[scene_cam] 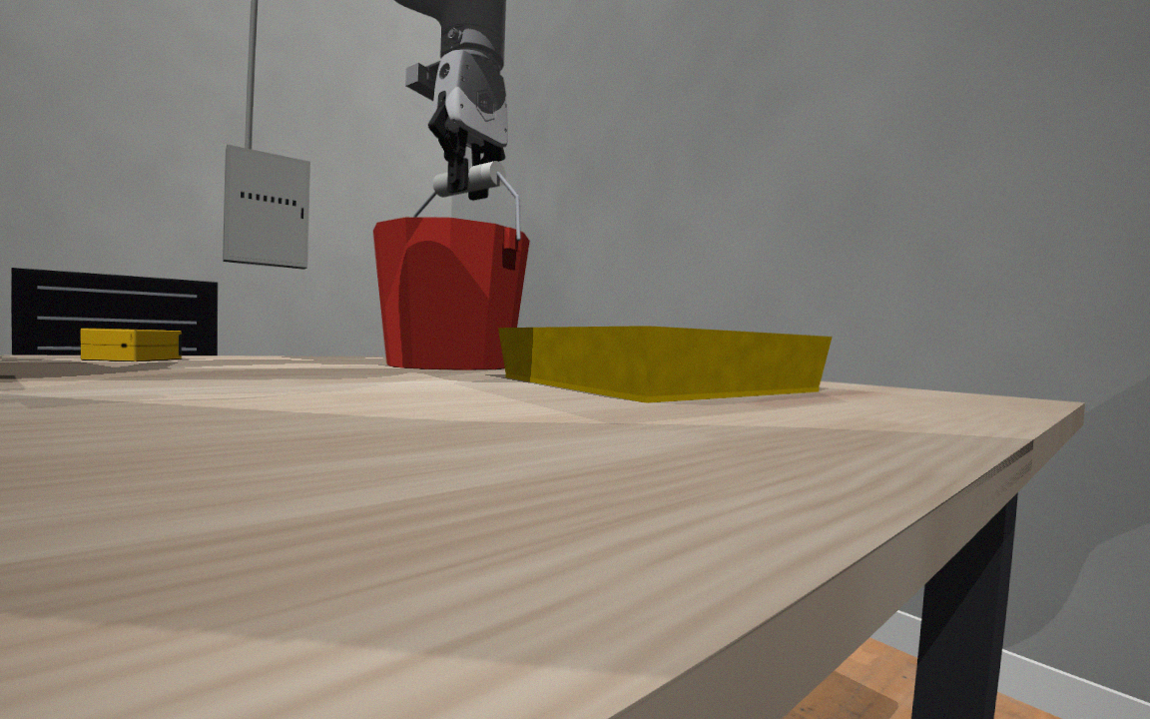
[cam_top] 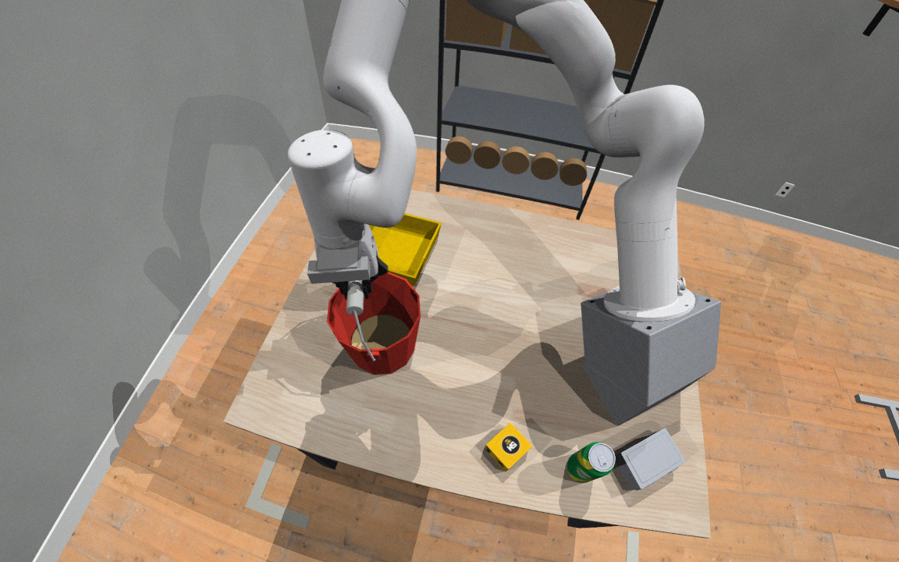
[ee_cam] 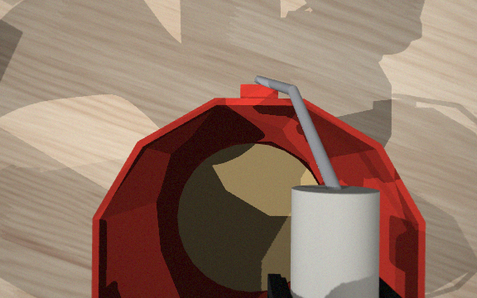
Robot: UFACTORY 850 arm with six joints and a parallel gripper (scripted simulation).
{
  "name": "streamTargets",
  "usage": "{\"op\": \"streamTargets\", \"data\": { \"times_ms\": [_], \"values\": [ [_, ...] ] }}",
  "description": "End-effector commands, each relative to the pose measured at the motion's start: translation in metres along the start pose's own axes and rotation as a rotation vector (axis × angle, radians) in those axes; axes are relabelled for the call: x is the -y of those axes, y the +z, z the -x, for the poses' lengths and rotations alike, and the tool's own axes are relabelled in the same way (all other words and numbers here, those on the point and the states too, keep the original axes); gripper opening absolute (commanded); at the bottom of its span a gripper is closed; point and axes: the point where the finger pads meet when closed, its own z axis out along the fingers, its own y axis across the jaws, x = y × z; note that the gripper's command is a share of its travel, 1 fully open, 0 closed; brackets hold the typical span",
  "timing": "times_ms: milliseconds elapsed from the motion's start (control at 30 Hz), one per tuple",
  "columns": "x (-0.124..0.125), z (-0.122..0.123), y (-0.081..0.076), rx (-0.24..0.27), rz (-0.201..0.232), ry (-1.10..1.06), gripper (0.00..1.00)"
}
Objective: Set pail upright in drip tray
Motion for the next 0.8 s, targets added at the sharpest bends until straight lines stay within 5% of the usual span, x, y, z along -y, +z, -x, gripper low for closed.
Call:
{"op": "streamTargets", "data": {
  "times_ms": [0, 767],
  "values": [
    [-0.001, 0.000, -0.001, 0.000, 0.001, 0.000, 0.00],
    [-0.001, 0.000, -0.015, 0.000, 0.001, 0.000, 0.00]
  ]
}}
